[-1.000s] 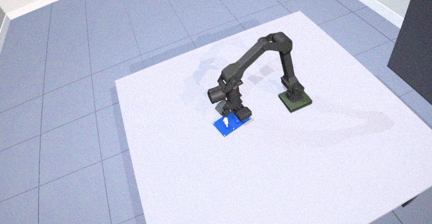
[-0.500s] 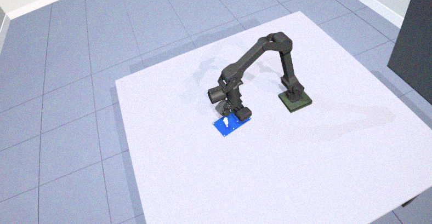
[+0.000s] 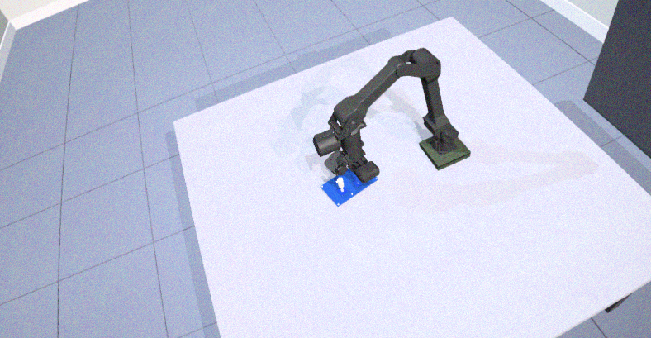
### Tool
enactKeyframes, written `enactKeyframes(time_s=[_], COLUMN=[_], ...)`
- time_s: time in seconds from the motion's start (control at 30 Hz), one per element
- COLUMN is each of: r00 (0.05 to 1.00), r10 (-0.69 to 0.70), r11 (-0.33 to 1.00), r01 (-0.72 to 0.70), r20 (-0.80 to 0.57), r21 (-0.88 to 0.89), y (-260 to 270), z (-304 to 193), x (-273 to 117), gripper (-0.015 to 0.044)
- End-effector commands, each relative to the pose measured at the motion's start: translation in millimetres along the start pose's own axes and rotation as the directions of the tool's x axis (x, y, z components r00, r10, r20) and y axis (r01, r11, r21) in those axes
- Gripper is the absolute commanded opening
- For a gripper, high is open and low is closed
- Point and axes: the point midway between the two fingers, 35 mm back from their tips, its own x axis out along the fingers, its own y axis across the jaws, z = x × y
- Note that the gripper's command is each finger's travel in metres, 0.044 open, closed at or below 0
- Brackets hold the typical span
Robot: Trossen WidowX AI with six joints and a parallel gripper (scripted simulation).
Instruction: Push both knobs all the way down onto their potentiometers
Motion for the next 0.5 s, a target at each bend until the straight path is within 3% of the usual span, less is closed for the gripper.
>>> enactKeyframes(time_s=[0.0,0.47], r00=[1.0,1.0], r10=[0.002,0.002], r11=[1.0,1.0], r01=[-0.002,-0.002], r20=[-0.003,-0.003], r21=[-0.005,-0.005], y=[0.2,0.2], z=[1.3,1.2], x=[6.5,8.5], gripper=[0.0,0.0])
